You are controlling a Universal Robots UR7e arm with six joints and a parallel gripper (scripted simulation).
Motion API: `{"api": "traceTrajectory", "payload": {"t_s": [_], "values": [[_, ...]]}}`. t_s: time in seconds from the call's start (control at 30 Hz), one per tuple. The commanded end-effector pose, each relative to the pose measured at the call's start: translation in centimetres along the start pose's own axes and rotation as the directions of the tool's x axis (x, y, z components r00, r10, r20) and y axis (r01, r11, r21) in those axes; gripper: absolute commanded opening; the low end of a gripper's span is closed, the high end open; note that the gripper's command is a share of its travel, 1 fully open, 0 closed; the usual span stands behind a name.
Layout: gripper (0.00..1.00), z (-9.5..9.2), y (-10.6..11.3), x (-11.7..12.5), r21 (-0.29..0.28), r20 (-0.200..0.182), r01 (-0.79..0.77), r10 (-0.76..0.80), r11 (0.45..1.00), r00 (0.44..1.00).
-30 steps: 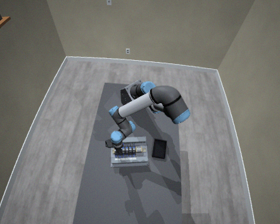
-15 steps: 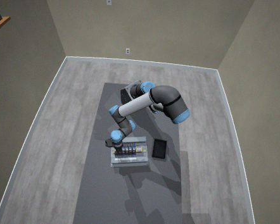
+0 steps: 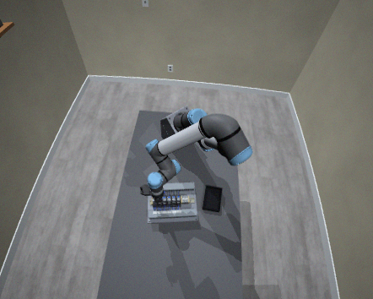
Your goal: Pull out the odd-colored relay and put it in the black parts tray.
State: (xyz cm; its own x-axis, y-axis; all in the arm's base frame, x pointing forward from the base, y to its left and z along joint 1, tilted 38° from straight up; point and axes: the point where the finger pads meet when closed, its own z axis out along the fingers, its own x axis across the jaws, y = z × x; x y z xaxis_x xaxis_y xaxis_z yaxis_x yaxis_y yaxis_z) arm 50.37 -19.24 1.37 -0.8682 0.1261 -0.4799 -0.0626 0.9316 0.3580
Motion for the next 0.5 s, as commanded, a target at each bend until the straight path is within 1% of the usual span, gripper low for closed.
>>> {"api": "traceTrajectory", "payload": {"t_s": [0.0,0.47], "values": [[0.0,-0.05,-0.03,0.0,0.001,0.015,0.0,0.0,1.0,1.0],[0.0,-0.06,-0.03,0.05,0.001,0.032,0.0,0.0,1.0,0.999]]}}
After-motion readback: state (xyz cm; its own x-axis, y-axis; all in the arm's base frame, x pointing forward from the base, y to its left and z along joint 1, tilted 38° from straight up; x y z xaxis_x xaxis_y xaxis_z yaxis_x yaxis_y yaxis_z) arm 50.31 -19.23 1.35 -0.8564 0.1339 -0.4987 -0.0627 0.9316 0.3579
